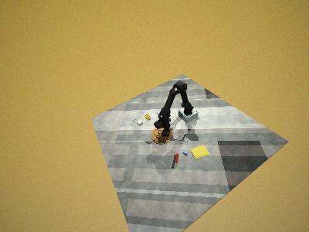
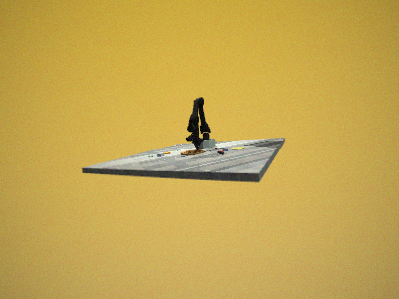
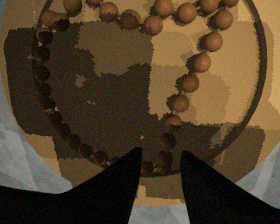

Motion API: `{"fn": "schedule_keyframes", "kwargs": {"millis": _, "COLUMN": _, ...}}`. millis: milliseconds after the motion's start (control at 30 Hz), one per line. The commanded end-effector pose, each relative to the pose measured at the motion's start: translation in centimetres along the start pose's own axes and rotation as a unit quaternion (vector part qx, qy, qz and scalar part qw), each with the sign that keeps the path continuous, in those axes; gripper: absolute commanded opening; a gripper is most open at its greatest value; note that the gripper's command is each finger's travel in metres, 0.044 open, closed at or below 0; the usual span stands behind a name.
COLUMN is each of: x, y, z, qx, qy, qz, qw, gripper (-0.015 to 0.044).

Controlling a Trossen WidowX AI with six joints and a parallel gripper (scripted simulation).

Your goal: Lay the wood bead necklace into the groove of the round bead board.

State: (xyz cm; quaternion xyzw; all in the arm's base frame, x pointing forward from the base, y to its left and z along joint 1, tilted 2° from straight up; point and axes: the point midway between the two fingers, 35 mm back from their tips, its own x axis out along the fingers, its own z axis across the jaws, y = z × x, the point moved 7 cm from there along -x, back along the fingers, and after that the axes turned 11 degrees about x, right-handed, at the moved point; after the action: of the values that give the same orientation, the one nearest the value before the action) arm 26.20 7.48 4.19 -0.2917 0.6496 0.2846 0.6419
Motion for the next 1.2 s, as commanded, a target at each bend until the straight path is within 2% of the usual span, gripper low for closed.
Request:
{"fn": "schedule_keyframes", "kwargs": {"millis": 0, "x": 0.34, "y": 0.11, "z": -0.21, "qx": -0.002, "qy": 0.003, "qz": 0.001, "qw": 1.0, "gripper": 0.012}}
{"fn": "schedule_keyframes", "kwargs": {"millis": 67, "x": 0.34, "y": 0.11, "z": -0.21, "qx": -0.002, "qy": 0.003, "qz": 0.001, "qw": 1.0, "gripper": 0.012}}
{"fn": "schedule_keyframes", "kwargs": {"millis": 233, "x": 0.14, "y": 0.03, "z": -0.05, "qx": 0.0, "qy": 0.001, "qz": 0.0, "qw": 1.0, "gripper": 0.0}}
{"fn": "schedule_keyframes", "kwargs": {"millis": 1167, "x": 0.14, "y": 0.03, "z": -0.05, "qx": 0.0, "qy": 0.001, "qz": 0.0, "qw": 1.0, "gripper": 0.0}}
